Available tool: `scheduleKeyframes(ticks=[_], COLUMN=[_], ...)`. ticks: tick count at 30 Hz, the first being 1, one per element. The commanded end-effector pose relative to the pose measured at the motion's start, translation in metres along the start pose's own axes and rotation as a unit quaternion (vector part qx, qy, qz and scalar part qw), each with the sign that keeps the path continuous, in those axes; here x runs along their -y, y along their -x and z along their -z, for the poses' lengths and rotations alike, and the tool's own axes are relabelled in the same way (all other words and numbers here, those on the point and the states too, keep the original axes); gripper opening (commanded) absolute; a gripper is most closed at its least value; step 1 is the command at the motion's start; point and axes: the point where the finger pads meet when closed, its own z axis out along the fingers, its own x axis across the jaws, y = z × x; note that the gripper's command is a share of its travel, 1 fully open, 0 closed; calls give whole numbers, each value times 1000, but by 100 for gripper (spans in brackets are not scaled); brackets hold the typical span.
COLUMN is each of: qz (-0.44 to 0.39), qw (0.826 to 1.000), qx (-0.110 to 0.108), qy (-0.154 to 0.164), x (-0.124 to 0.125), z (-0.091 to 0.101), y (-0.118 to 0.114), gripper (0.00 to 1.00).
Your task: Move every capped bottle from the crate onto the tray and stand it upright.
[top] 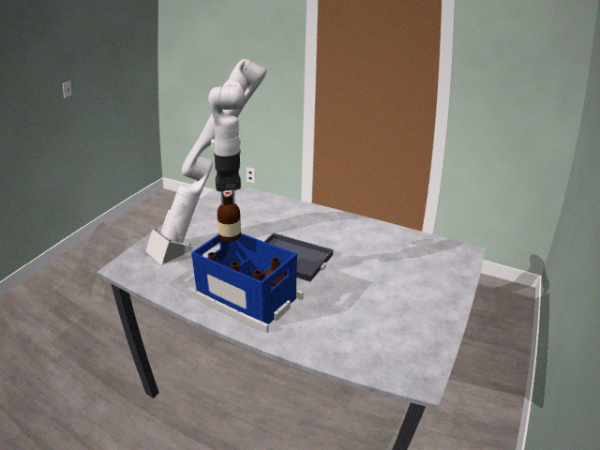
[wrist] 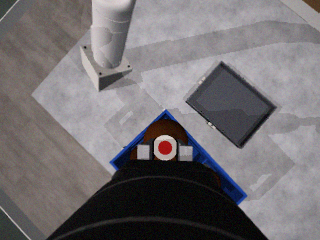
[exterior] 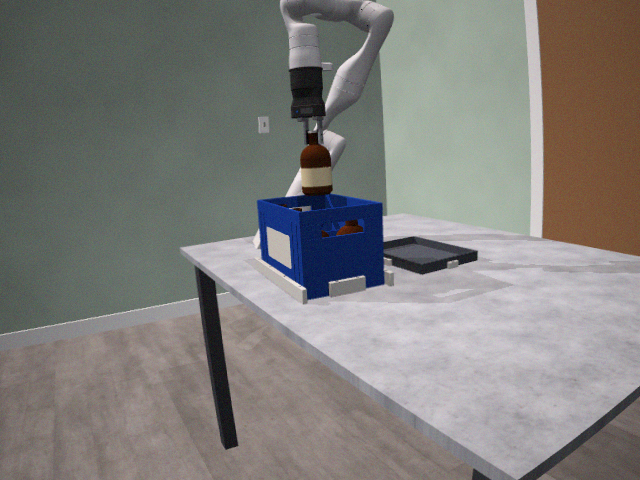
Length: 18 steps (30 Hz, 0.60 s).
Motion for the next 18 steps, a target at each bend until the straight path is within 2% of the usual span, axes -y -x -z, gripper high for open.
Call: scheduleKeyframes(ticks=[1,13,18], qz=[-2,-4,-2], qw=[1000,1000,1000], qx=[1,2,1], qy=[1,3,3], x=[0,-1,0], z=[2,6,5], y=[1,3,-13], gripper=[0,0,0])
